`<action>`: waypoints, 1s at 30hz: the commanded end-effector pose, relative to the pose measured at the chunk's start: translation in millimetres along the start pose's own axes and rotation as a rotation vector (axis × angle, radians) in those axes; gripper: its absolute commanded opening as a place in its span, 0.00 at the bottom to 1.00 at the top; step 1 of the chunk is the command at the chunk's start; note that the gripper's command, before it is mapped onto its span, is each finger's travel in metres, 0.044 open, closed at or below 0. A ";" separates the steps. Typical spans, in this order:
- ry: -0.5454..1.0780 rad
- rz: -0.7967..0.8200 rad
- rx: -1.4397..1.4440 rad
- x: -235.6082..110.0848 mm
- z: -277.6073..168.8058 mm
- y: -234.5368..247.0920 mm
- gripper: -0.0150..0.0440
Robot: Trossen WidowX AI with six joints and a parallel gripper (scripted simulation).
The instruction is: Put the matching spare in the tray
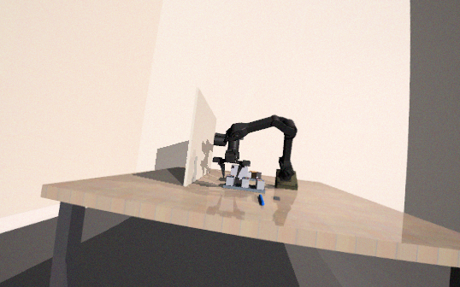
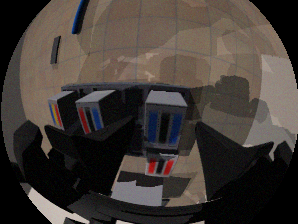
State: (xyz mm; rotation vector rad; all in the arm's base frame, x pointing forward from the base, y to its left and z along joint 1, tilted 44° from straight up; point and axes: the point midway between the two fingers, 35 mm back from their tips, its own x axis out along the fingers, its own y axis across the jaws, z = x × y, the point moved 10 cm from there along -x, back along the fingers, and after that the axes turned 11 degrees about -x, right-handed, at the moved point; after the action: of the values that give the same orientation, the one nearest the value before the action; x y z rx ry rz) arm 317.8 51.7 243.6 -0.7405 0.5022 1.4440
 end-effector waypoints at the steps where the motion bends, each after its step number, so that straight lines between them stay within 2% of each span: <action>1: 0.003 -0.001 0.003 6.7 -0.3 0.7 0.76; 17: -0.001 -0.002 0.003 25.1 -0.1 3.2 0.76; 22: -0.004 0.001 0.001 23.9 0.1 3.1 0.54; 30: -0.004 0.001 0.001 23.9 0.1 3.1 0.45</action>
State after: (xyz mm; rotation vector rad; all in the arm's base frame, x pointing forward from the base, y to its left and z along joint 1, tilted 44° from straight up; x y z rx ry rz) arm 316.8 68.4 226.1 -0.7364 0.4999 1.4453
